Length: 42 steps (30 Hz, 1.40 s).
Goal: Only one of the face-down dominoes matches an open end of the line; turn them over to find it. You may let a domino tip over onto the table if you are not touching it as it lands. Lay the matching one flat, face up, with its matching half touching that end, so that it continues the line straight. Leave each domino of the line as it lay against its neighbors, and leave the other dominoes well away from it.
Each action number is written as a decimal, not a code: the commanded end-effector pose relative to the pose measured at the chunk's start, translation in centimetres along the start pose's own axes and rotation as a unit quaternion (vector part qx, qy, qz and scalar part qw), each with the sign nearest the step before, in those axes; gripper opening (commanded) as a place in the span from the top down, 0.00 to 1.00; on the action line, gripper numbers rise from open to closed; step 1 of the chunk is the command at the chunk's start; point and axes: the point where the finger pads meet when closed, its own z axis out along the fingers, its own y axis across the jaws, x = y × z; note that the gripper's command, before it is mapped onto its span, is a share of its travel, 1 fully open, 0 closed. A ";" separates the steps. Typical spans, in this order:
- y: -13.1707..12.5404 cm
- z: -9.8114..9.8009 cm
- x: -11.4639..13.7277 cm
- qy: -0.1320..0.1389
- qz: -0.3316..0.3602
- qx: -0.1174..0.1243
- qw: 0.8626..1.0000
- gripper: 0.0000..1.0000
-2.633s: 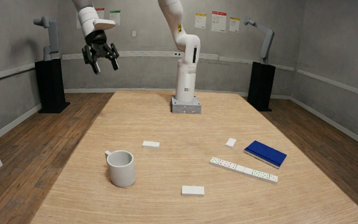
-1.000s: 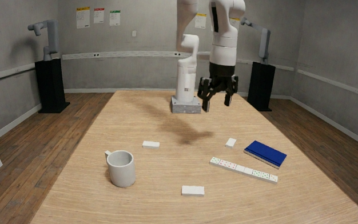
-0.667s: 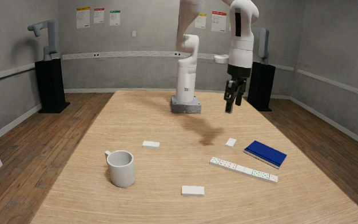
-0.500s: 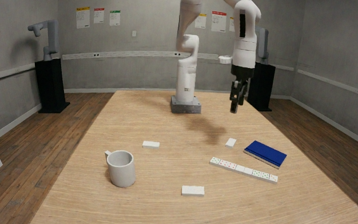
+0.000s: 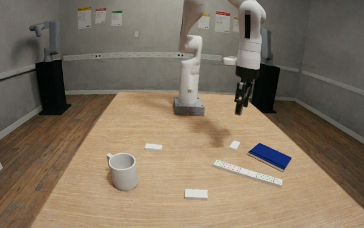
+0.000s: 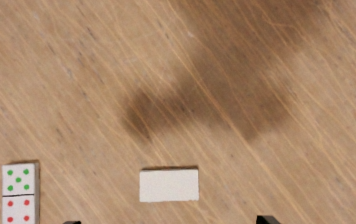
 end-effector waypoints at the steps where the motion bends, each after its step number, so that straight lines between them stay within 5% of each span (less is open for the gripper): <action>1: 0.1 -0.1 -0.3 -0.005 -0.008 0.002 1.000 0.00; 13: 0.1 0.1 -0.3 -0.003 -0.027 0.002 1.000 0.00; 25: 0.0 0.8 0.0 0.003 -0.142 0.001 0.990 0.00; 31: -0.2 1.4 0.1 0.006 -0.257 -0.001 0.966 0.00; 42: -0.6 2.4 0.0 0.006 -0.450 -0.002 0.893 0.00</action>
